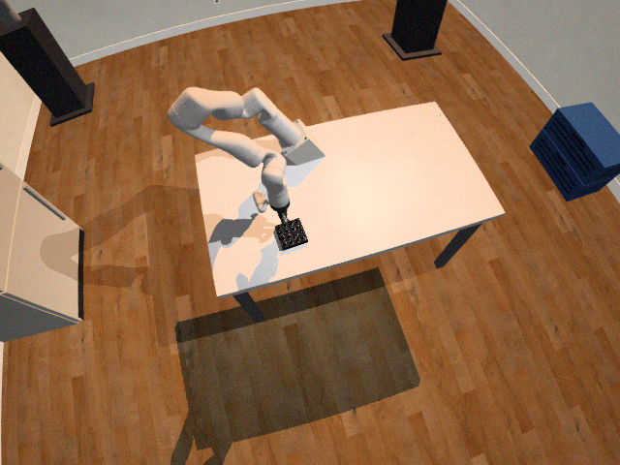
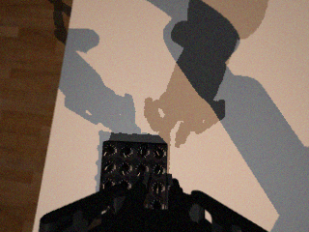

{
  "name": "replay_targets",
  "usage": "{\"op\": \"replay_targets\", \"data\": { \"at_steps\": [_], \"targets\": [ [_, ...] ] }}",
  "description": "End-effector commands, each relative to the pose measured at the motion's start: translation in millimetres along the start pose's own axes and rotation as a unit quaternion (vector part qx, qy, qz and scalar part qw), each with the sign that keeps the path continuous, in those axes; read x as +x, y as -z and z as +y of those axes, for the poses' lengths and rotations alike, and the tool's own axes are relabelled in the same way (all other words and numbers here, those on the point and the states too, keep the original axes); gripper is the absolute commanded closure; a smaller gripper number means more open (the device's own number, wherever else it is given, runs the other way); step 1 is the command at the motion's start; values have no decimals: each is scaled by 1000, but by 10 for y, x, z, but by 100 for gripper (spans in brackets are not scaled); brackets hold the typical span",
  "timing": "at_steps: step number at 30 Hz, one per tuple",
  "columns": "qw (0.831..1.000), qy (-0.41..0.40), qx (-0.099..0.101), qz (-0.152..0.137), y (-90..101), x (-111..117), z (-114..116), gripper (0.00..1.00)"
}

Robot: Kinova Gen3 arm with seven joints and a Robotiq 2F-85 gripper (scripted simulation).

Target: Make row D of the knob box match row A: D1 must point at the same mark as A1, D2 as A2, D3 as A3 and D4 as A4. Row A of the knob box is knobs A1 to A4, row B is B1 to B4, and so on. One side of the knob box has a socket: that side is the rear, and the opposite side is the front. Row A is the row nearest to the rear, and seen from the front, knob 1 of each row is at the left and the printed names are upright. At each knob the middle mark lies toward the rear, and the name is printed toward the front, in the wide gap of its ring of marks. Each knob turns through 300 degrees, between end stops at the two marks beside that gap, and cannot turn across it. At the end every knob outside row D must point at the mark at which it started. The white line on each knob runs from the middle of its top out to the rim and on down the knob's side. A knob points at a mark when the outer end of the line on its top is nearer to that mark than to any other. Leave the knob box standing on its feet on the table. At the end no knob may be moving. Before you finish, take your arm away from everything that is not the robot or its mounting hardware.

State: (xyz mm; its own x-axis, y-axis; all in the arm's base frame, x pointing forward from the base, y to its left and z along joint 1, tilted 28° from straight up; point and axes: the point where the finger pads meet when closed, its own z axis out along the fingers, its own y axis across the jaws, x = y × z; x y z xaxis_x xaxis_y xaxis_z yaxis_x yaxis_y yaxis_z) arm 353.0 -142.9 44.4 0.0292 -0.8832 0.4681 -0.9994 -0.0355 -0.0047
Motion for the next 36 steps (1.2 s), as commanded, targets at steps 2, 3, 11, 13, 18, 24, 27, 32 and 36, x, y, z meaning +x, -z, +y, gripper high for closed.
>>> {"op": "replay_targets", "data": {
  "at_steps": [2, 3, 11, 13, 18, 24, 27, 32, 36],
  "targets": [
    [1000, -18, 4, 1, 140, 190, -21, 81],
    [1000, -21, 4, 1, 167, 225, -18, 81],
    [1000, -22, 4, 1, 182, 244, -17, 81],
    [1000, -22, 4, 1, 182, 244, -17, 81],
    [1000, -22, 4, 1, 182, 244, -17, 81],
    [1000, -22, 4, 1, 182, 244, -17, 81],
    [1000, -22, 4, 1, 182, 244, -17, 81],
    [1000, -22, 4, 1, 182, 244, -17, 81],
    [1000, -22, 4, 1, 182, 244, -17, 81]
  ]
}}
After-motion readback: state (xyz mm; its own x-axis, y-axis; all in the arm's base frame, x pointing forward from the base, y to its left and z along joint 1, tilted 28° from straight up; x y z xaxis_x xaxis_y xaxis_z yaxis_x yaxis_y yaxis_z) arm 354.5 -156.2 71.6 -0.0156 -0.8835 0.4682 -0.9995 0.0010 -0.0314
